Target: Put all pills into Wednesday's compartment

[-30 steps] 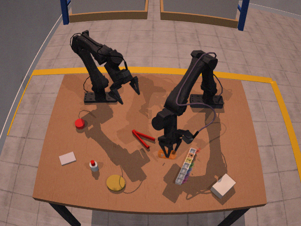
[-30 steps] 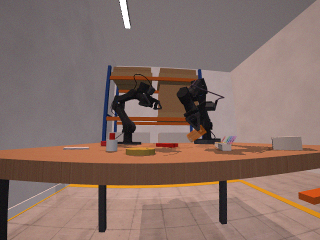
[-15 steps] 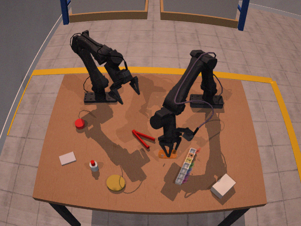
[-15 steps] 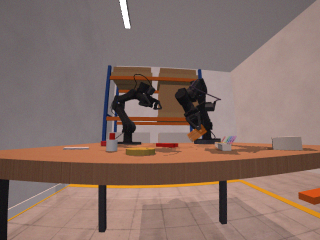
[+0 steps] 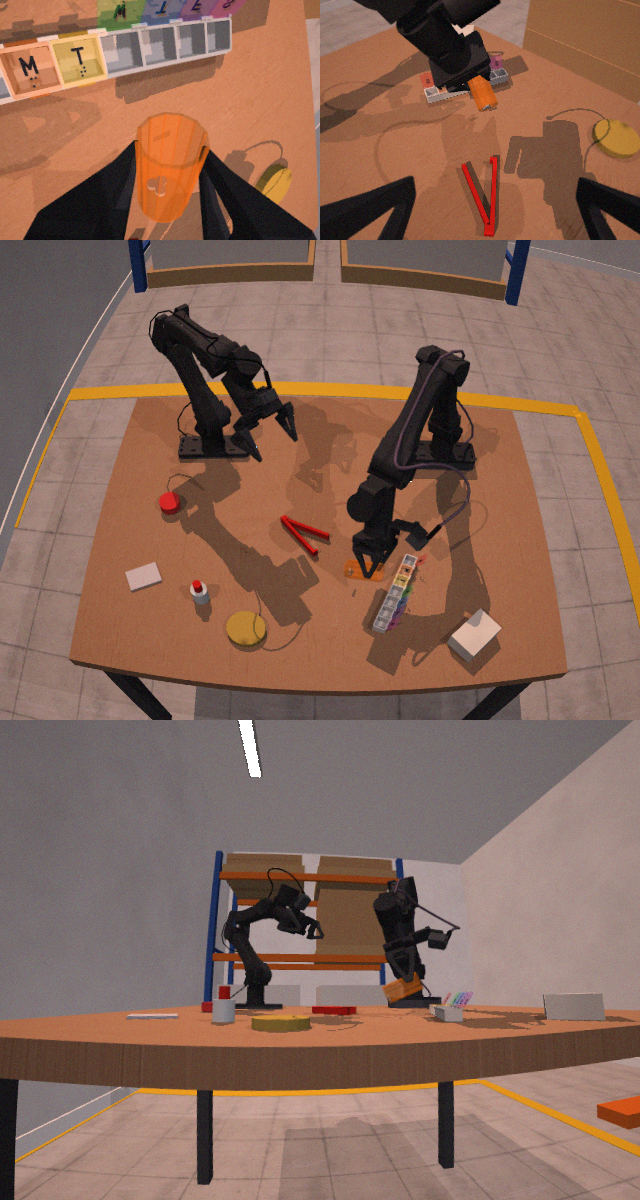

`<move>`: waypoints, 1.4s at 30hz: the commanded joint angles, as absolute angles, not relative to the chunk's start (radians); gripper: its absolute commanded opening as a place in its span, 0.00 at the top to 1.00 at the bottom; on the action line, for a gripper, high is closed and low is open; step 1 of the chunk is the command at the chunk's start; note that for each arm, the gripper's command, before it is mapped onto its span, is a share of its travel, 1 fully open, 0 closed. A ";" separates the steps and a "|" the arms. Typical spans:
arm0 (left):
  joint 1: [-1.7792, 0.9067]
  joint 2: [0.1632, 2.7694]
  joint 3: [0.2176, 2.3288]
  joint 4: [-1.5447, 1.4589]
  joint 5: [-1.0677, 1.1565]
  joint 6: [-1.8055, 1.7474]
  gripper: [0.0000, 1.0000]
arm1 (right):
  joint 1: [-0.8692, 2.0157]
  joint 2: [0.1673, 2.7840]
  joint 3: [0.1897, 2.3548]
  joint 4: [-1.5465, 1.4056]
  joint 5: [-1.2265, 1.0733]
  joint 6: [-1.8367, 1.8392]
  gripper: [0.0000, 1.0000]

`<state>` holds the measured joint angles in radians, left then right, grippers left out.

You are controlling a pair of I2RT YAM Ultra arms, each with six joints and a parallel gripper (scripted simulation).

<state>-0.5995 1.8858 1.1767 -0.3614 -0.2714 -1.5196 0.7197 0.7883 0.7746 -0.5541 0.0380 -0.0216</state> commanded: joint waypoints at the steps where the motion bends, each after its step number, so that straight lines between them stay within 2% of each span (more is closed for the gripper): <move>1: -0.547 1.855 1.143 -0.331 -0.194 -1.495 0.64 | 0.726 0.789 0.760 -0.551 0.047 -0.019 0.00; 16: -0.393 1.859 1.106 -0.288 0.035 -1.458 0.64 | 0.726 0.789 0.760 -0.551 0.047 -0.019 0.00; 34: -0.392 1.861 1.116 -0.300 0.028 -1.464 0.64 | 0.726 0.789 0.760 -0.551 0.047 -0.019 0.00; 39: -0.354 1.877 1.121 -0.289 0.199 -1.488 0.64 | 0.726 0.789 0.760 -0.551 0.047 -0.019 0.00; 42: -0.324 1.883 1.120 -0.313 0.213 -1.481 0.64 | 0.726 0.789 0.760 -0.551 0.047 -0.019 0.00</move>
